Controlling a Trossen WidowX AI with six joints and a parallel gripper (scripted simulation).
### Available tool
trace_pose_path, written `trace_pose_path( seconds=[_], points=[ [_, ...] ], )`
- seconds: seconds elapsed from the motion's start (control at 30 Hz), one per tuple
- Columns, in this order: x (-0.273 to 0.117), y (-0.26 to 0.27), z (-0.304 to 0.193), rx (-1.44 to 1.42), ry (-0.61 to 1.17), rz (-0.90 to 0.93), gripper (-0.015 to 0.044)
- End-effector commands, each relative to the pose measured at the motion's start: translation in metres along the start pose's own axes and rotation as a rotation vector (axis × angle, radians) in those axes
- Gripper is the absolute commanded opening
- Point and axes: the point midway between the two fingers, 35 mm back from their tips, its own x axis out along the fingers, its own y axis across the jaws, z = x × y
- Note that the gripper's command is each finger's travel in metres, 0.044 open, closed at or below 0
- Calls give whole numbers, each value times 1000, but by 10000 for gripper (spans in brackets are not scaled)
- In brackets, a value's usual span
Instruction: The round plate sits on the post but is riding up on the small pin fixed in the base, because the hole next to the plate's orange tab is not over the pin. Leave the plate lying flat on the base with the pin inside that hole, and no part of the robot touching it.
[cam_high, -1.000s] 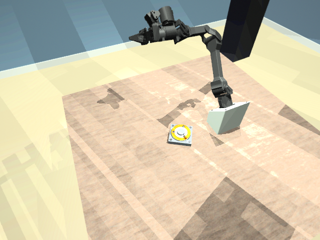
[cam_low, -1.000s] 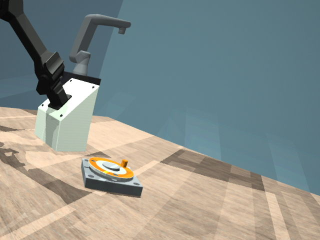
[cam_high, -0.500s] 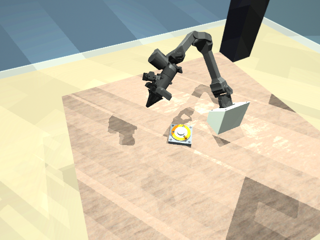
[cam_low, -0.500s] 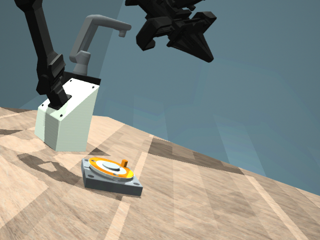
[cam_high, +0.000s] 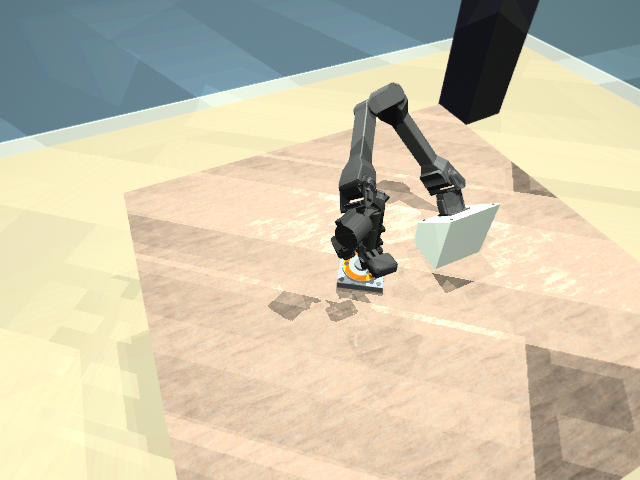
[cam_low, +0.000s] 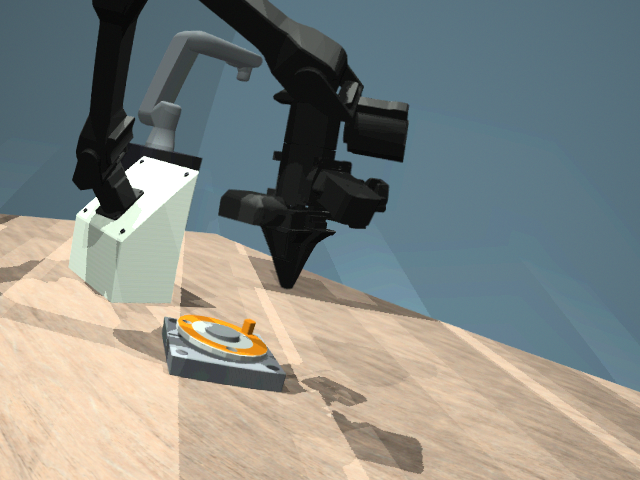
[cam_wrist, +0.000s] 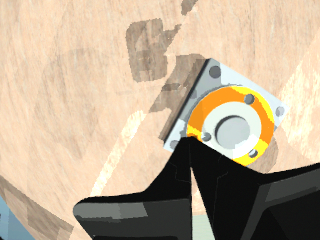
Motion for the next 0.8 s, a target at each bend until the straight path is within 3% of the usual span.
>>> trace_pose_path(
  seconds=[0.0, 0.17, 0.43, 0.77],
  points=[
    [11, -4, -16, -20, 62, -66, 0],
    [15, -4, -15, -20, 62, -66, 0],
    [58, -8, -18, -20, 62, -69, 0],
    [59, -8, -23, -20, 62, -69, 0]
  ],
)
